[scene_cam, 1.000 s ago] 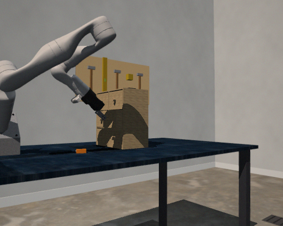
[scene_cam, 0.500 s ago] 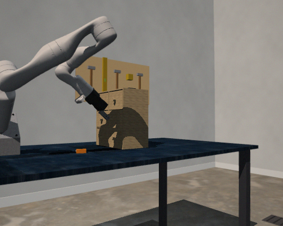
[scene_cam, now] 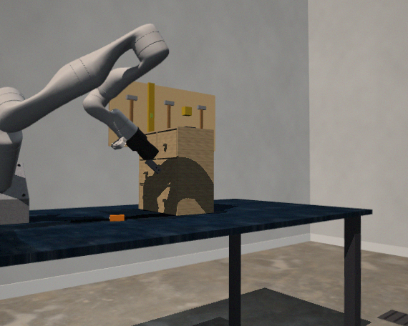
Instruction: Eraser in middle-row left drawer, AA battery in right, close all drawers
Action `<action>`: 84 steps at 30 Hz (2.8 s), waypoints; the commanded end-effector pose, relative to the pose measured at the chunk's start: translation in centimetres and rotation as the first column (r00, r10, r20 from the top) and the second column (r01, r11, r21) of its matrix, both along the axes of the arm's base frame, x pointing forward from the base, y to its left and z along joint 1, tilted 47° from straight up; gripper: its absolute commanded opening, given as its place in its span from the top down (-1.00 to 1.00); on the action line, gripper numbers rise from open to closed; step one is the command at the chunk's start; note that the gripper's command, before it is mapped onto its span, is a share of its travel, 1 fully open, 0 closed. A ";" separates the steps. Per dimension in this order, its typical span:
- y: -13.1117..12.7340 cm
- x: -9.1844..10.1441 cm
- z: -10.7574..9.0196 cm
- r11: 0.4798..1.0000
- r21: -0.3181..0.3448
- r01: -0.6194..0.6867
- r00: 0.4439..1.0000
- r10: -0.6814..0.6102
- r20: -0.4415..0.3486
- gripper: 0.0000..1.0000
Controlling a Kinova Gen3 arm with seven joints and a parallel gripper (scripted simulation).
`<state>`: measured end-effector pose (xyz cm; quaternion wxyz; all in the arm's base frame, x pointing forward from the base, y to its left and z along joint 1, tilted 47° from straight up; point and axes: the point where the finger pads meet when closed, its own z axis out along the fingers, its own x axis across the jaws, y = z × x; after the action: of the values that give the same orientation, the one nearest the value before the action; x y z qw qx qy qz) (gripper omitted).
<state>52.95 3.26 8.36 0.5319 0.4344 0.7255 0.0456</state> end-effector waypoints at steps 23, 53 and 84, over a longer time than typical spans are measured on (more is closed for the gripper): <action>0.1 0.5 0.1 1.000 0.002 0.001 1.000 -0.001 0.003 1.00; 0.1 0.5 0.1 1.000 0.002 0.001 1.000 -0.001 0.003 1.00; -0.4 -4.3 0.0 1.000 0.002 0.001 1.000 -0.001 0.003 1.00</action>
<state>49.33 2.41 8.62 0.5352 0.4425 0.7181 0.0460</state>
